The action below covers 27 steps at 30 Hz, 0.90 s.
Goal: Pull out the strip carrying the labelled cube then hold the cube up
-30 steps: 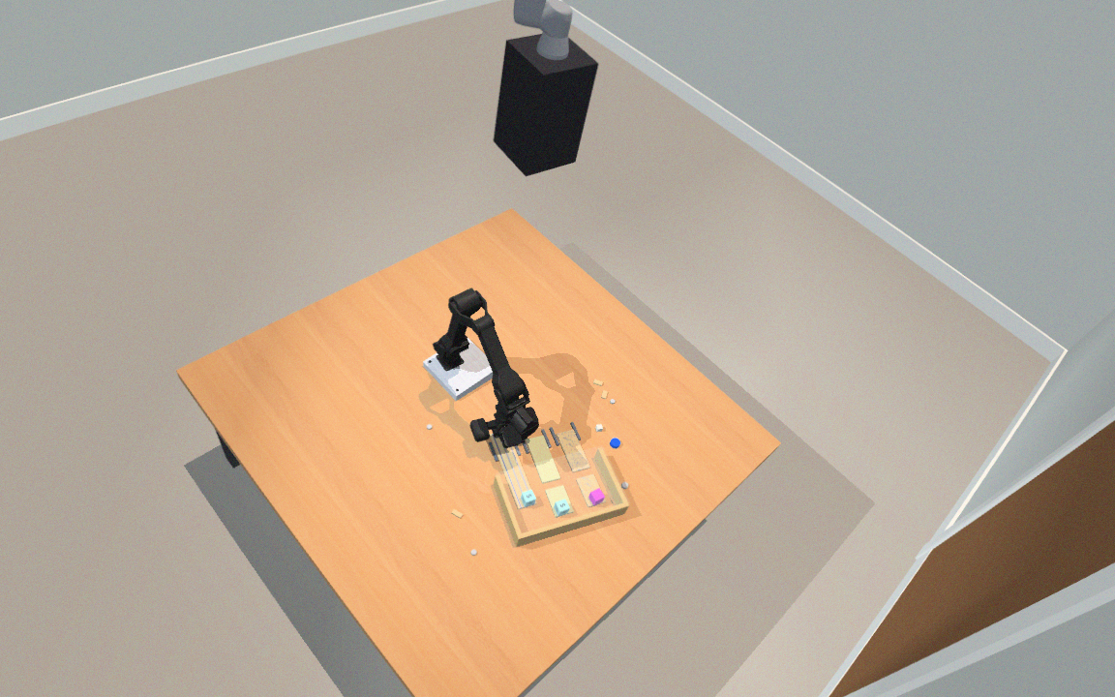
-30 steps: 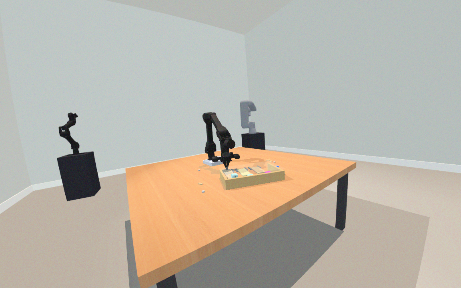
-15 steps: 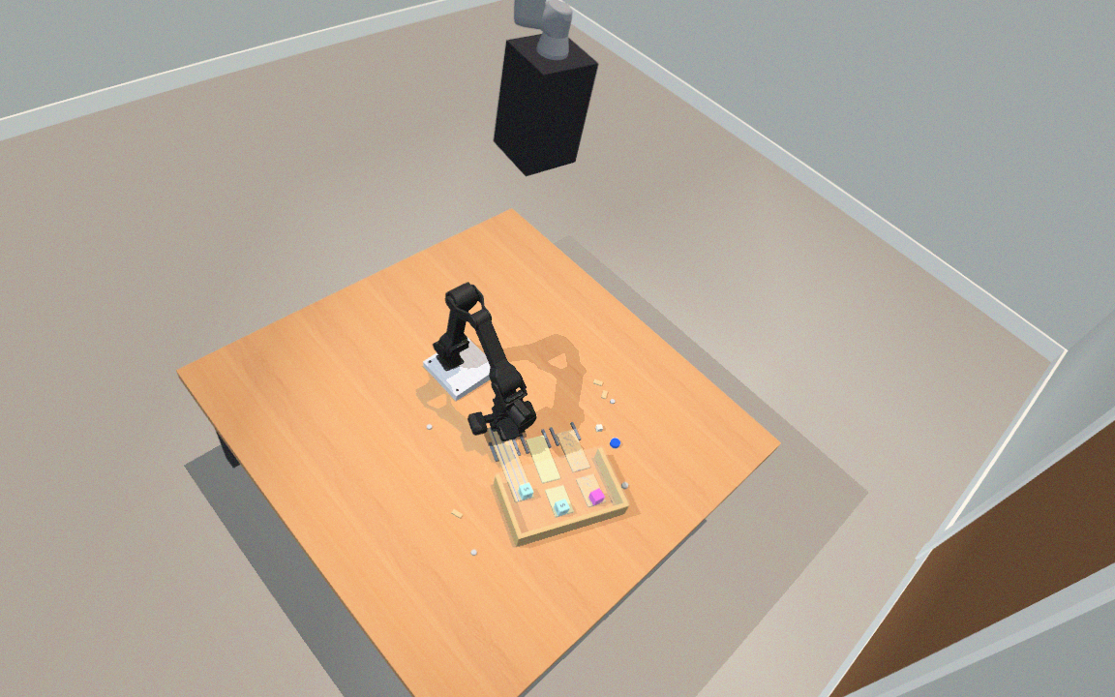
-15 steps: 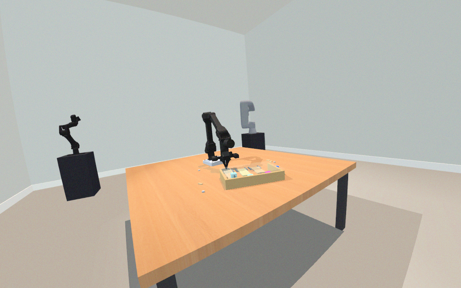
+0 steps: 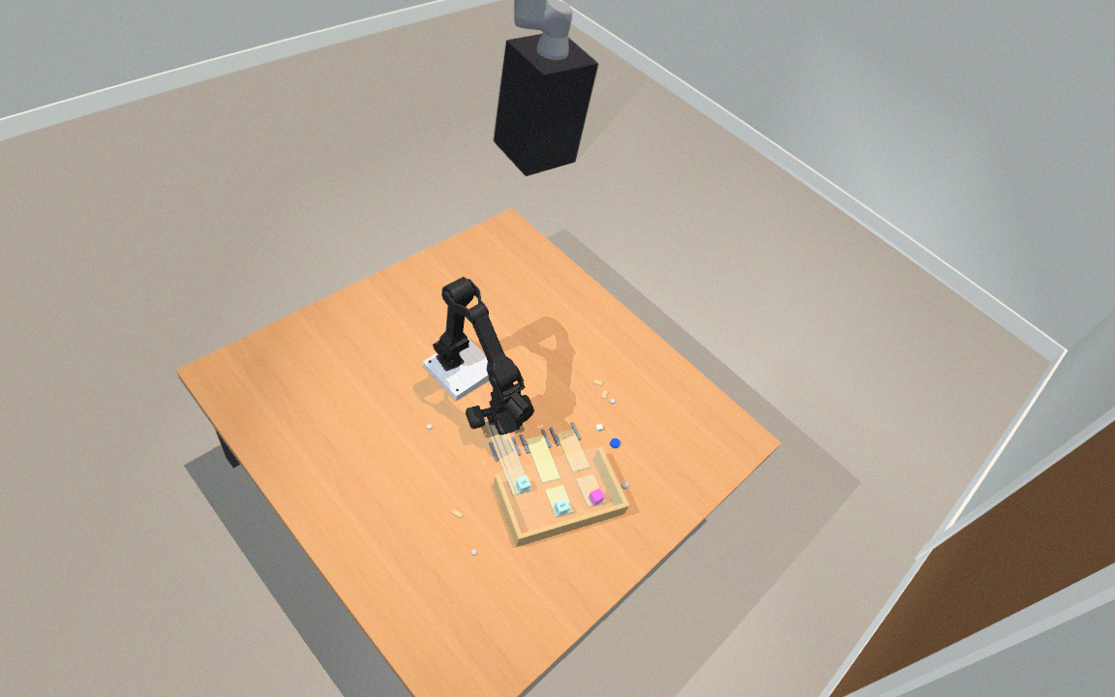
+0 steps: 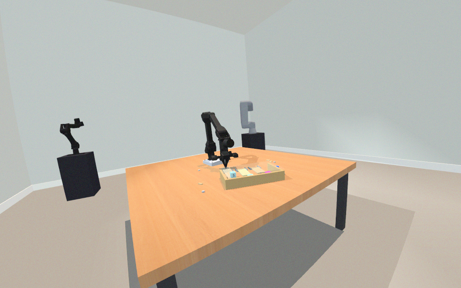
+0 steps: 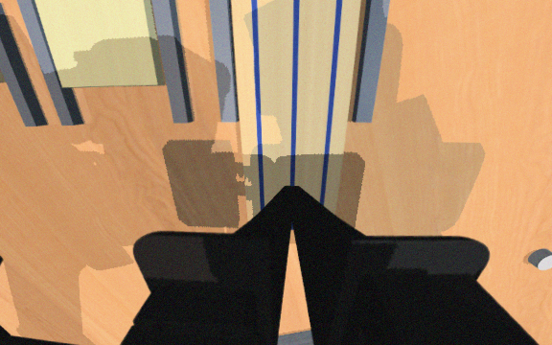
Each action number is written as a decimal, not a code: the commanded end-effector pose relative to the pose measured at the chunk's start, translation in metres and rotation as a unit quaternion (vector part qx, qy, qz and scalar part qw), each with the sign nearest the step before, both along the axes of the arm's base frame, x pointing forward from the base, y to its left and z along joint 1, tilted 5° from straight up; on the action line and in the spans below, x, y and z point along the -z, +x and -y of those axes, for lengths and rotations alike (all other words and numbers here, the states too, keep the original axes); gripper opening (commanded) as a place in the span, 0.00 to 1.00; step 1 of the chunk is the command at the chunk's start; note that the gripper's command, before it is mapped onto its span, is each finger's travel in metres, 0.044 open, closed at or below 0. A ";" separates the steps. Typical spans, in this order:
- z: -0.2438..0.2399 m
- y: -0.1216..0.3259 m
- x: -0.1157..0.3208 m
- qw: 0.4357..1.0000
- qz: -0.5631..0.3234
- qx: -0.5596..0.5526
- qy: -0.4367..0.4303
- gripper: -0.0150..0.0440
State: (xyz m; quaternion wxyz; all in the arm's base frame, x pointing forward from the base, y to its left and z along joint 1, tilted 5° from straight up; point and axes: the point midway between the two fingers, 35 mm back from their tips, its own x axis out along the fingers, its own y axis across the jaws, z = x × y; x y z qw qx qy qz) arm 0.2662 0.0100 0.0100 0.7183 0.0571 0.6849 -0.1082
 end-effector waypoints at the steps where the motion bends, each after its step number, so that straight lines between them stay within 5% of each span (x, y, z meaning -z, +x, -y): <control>1: -0.002 -0.014 0.006 1.000 -0.014 0.001 0.000 0.25; 27: -0.011 -0.053 0.007 1.000 -0.016 0.001 0.001 0.25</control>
